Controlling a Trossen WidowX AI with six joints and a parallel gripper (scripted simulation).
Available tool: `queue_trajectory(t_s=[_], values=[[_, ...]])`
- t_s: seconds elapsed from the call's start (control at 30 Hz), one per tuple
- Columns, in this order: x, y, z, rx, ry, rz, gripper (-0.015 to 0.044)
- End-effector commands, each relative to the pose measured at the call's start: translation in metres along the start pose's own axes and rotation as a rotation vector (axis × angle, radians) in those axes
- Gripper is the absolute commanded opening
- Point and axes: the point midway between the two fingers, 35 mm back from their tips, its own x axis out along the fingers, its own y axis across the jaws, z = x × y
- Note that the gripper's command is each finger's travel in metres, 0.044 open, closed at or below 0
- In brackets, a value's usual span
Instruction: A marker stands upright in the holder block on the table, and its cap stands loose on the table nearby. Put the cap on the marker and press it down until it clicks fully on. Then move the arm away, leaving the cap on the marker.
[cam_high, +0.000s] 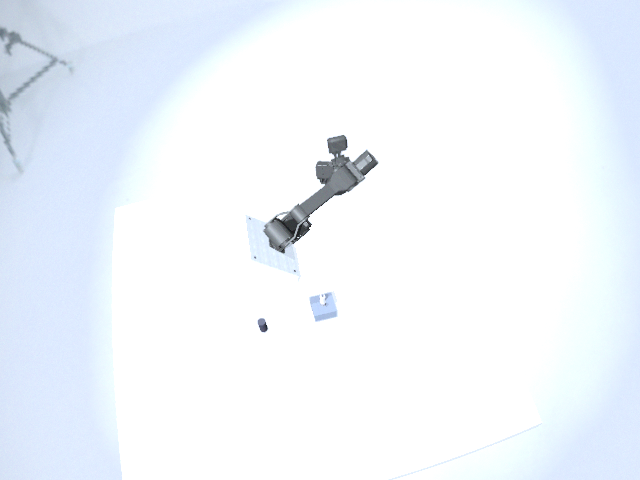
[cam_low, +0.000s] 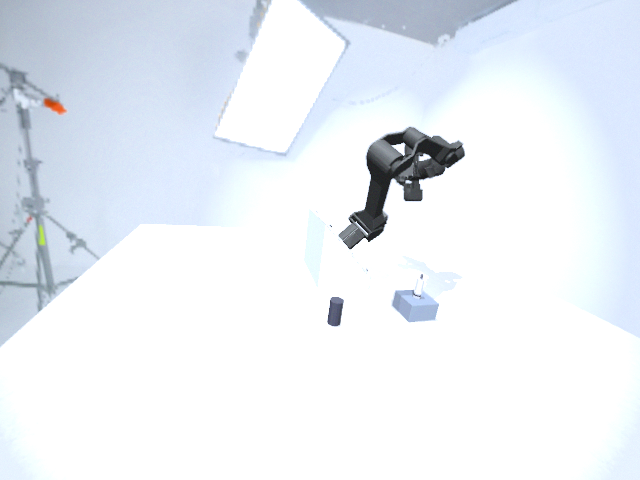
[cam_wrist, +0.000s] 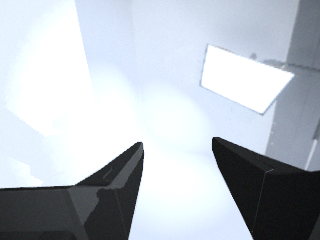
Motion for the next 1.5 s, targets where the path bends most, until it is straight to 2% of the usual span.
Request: queue_trajectory(t_s=[0.0,0.23,0.4,0.63,0.87,1.03,1.2,1.37,1.47], values=[[0.013,0.044,-0.032,0.295,0.083,0.211,0.0243],[0.009,0.110,-0.067,0.681,0.259,0.428,0.0243],[-0.016,0.165,-0.087,0.999,0.429,0.570,0.0243],[-0.083,0.243,-0.095,1.497,0.758,0.698,0.0243],[-0.175,0.299,-0.069,1.982,1.179,0.708,0.0243],[-0.242,0.319,-0.030,2.302,1.505,0.613,0.0243],[-0.297,0.325,0.018,2.527,1.795,0.409,0.0243],[-0.341,0.321,0.071,2.762,2.066,0.119,0.0243],[-0.365,0.313,0.112,2.898,2.240,-0.158,0.0243]])
